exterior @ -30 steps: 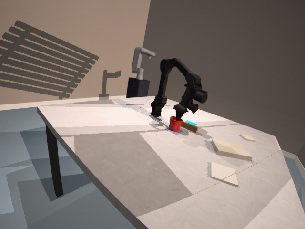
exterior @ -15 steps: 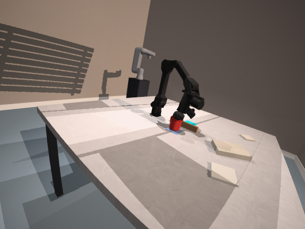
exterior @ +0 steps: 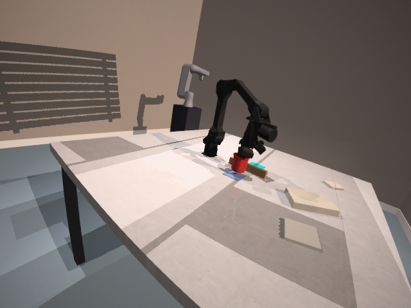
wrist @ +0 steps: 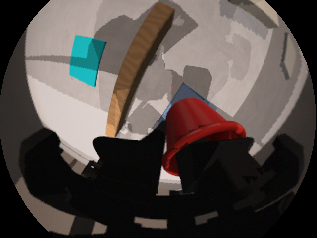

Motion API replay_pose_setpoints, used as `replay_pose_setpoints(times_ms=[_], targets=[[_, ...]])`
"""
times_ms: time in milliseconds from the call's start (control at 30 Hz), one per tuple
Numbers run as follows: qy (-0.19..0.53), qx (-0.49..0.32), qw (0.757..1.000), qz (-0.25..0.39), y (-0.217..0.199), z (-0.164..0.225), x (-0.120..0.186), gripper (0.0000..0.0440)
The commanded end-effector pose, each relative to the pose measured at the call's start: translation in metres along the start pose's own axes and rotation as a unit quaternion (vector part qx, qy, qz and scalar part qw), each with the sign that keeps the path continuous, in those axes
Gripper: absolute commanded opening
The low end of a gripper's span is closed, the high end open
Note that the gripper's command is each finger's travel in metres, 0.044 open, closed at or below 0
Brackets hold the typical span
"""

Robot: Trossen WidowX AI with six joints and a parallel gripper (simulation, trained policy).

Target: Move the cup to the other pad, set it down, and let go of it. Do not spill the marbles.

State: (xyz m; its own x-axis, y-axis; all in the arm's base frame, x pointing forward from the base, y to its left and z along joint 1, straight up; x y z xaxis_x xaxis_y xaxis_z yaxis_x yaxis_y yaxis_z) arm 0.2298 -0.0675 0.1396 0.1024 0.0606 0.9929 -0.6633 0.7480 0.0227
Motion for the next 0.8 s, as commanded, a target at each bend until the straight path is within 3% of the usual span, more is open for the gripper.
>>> replay_pose_setpoints(times_ms=[0, 767], targets=[[-0.009, 0.011, 1.000, 0.005, 0.001, -0.002, 0.009, 0.0000], [-0.048, 0.077, 0.995, 0.047, 0.023, -0.039, 0.050, 0.0000]])
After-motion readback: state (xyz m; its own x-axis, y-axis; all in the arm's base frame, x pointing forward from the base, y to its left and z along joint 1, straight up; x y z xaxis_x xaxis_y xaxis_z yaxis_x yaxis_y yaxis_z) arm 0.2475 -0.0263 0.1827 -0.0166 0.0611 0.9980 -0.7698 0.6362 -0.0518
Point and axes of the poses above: the point midway between the two fingers, 35 mm back from their tips, its own x axis back along the fingers, its own y axis across the jaws, z = x × y, the point moved 6 cm from there along x, back along the fingers, and after that the axes turned 14 degrees about x, right-handed, at the moved point
